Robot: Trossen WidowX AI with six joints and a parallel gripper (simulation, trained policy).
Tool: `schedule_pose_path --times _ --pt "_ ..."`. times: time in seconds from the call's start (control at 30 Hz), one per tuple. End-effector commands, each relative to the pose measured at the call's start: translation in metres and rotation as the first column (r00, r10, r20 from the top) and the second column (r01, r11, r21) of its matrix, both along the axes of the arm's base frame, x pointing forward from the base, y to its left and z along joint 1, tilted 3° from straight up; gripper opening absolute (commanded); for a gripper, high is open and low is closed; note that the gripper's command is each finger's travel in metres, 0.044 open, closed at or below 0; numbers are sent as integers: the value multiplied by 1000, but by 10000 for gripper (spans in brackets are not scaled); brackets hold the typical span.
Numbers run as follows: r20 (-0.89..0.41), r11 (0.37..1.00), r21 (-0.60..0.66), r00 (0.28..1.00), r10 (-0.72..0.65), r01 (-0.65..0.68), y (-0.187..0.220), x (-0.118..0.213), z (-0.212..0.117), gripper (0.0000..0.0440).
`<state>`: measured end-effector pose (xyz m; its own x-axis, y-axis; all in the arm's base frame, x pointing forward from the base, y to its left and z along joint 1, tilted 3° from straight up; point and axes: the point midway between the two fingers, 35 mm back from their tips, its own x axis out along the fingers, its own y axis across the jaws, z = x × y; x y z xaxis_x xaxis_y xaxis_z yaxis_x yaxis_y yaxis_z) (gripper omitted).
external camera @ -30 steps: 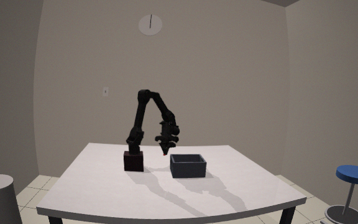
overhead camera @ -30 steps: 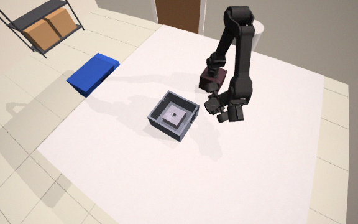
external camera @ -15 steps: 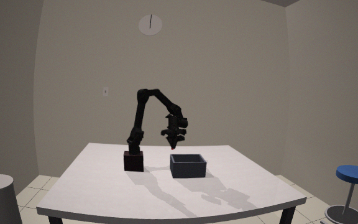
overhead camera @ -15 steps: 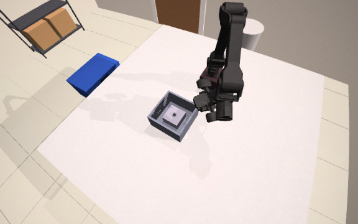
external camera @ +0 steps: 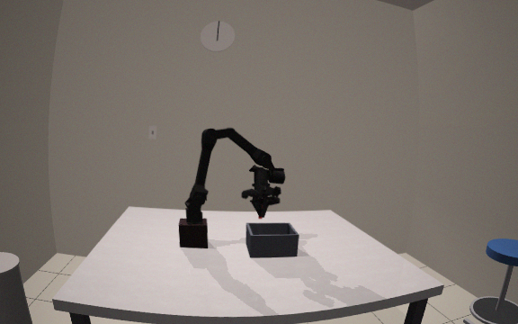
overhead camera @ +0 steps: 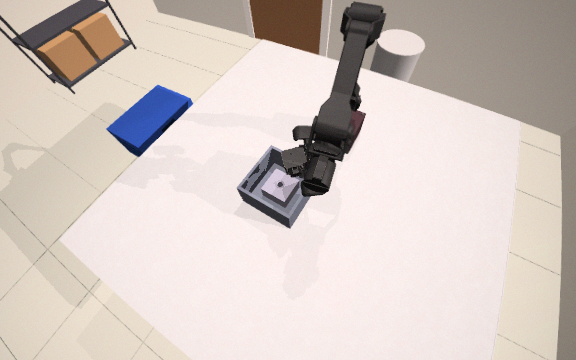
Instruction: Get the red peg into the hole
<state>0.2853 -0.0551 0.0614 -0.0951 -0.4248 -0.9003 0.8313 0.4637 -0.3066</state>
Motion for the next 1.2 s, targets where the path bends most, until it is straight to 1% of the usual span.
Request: schedule_pose_path --times 0.0,0.43,0.5,0.57,0.7,0.73,0.8,0.83,0.97,1.03,1.17 --pt "-4 1000 21 1000 -9 9 -17 6 -10 0" --pt "33 993 108 999 39 -42 -55 29 -43 0" --pt "30 990 126 998 55 -59 -58 30 -50 8" --pt "23 987 146 997 70 -73 -59 30 -58 44" --pt "10 979 183 996 92 -93 -61 30 -71 143" --pt "10 977 191 996 94 -94 -62 30 -74 161" --pt "8 973 199 993 119 -118 -65 33 -76 170" --pt "9 971 207 993 121 -120 -67 35 -77 196" --pt "29 965 233 993 117 -120 -71 47 -77 277" --pt "36 962 245 992 119 -124 -74 53 -76 303" --pt "61 953 272 990 126 -138 -75 70 -73 369"
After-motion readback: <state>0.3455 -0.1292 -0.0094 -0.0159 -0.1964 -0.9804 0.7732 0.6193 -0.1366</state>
